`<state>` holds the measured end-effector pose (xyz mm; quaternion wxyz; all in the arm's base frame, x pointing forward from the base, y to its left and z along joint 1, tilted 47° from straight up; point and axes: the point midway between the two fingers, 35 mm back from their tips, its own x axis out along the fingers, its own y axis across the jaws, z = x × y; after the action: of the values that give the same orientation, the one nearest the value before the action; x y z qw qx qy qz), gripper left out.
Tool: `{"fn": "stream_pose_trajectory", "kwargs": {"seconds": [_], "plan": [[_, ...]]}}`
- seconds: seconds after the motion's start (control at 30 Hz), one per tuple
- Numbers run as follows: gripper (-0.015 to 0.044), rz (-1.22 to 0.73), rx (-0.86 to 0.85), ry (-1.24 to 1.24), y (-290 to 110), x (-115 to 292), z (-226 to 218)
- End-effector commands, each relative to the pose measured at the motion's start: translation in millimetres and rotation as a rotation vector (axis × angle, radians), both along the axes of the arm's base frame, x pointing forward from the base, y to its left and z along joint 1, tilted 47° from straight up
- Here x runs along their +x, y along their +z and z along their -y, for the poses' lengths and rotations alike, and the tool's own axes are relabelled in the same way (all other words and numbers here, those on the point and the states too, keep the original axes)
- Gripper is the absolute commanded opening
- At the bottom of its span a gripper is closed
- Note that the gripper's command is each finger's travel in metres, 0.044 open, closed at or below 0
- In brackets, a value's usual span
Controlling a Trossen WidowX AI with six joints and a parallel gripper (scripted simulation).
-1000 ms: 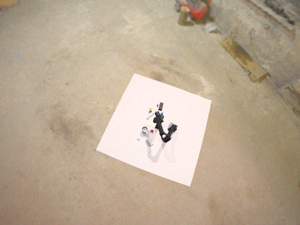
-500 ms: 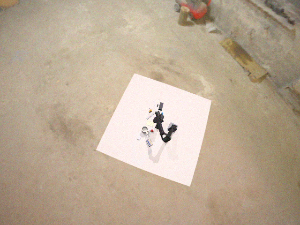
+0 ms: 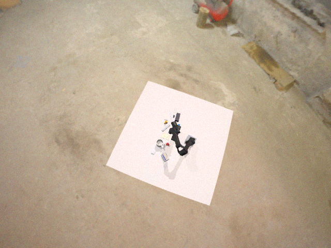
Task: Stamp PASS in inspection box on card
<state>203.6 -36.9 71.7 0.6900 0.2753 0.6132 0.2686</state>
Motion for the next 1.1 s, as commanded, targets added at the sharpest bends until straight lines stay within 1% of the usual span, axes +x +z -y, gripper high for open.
{"fn": "stream_pose_trajectory", "kwargs": {"seconds": [0.0, 0.57, 1.07], "plan": [[0.0, -0.001, -0.003, 0.002, -9, 7, 12], [0.0, 0.001, -0.005, 0.003, -58, 30, 60], [0.0, 0.001, -0.006, 0.002, -64, 32, 58]]}}
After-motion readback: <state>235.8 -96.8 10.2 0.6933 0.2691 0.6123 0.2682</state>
